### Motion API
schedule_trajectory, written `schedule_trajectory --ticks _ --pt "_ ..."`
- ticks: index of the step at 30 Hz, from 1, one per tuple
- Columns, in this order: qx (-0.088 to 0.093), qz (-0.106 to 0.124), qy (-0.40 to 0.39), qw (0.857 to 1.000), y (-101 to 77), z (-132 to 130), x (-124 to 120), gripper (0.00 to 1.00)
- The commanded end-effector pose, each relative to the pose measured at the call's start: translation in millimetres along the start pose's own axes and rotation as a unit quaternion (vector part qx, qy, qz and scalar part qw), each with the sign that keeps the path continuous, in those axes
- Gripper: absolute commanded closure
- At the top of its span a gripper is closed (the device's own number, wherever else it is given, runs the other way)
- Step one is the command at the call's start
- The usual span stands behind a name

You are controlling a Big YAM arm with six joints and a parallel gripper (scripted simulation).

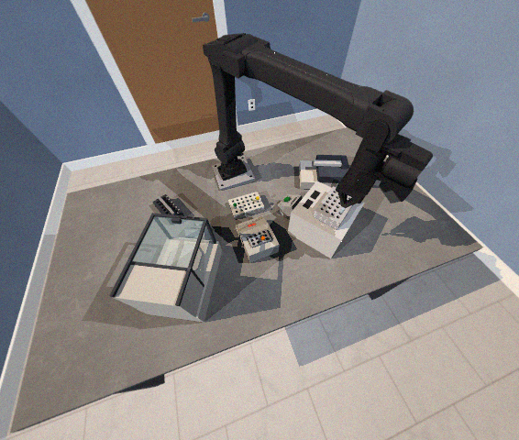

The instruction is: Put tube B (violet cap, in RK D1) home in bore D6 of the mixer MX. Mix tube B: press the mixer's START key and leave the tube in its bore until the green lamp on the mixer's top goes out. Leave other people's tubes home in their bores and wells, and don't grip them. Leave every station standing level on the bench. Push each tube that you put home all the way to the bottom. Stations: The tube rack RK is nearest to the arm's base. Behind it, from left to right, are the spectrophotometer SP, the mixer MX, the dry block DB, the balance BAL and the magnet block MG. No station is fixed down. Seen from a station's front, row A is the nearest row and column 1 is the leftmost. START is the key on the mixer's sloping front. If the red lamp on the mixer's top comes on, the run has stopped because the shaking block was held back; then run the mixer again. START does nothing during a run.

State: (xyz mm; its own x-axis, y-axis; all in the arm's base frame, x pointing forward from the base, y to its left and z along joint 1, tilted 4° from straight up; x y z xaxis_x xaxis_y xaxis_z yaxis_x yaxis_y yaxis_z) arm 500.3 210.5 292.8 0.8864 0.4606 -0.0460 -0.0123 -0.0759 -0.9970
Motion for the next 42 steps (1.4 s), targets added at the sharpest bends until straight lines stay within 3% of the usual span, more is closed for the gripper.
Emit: schedule_trajectory --ticks 1,36,42 --pt "0.0 -0.025 -0.004 1.0 -19.8 1.7 -5.4 0.91" --pt "0.0 -0.026 -0.004 1.0 -19.8 5.2 -6.9 0.91" --pt "0.0 -0.027 -0.003 1.0 -9.7 3.5 -6.5 0.91"
Point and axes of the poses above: the point where the finger pads meet when closed, its own y axis out along the fingers, its own z axis across the jaws, x = y × z, the point moved 9 cm from there along -y, back along the fingers, and after that the axes turned 2 degrees about y, right-handed, at the moved point
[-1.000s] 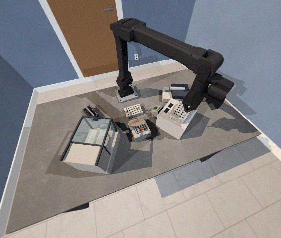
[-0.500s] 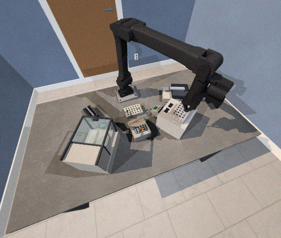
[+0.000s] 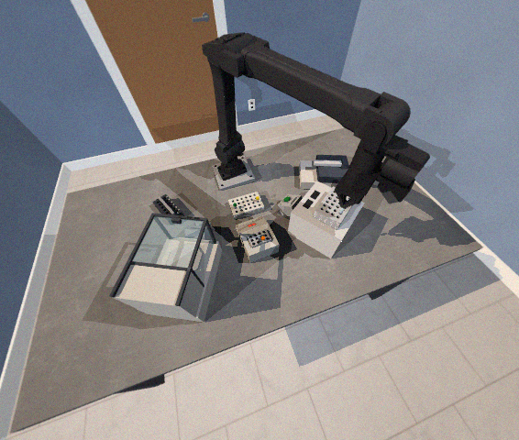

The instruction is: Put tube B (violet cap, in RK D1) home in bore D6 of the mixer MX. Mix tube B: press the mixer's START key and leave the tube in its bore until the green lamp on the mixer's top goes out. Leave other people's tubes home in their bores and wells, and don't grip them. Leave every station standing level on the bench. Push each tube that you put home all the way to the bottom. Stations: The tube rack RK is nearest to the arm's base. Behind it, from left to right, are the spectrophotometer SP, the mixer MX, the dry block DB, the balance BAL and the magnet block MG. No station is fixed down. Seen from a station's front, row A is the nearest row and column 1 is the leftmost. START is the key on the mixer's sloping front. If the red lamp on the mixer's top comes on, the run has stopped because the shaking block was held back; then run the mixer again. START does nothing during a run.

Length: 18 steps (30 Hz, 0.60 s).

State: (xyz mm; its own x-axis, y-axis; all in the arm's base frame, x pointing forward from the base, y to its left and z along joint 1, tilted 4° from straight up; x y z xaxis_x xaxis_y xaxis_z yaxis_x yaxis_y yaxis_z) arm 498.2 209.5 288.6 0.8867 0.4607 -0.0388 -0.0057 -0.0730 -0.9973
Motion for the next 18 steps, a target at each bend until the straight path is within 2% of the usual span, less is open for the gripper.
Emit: schedule_trajectory --ticks 1,7,8,18 --pt "0.0 -0.024 -0.004 1.0 -12.4 2.7 -4.3 0.91" --pt "0.0 -0.023 -0.003 1.0 -2.6 0.1 -4.3 0.91" --pt "-0.001 -0.023 0.001 1.0 -3.4 -0.2 3.5 0.91" --pt "-0.001 -0.023 0.001 1.0 -3.4 -0.4 3.6 0.91"
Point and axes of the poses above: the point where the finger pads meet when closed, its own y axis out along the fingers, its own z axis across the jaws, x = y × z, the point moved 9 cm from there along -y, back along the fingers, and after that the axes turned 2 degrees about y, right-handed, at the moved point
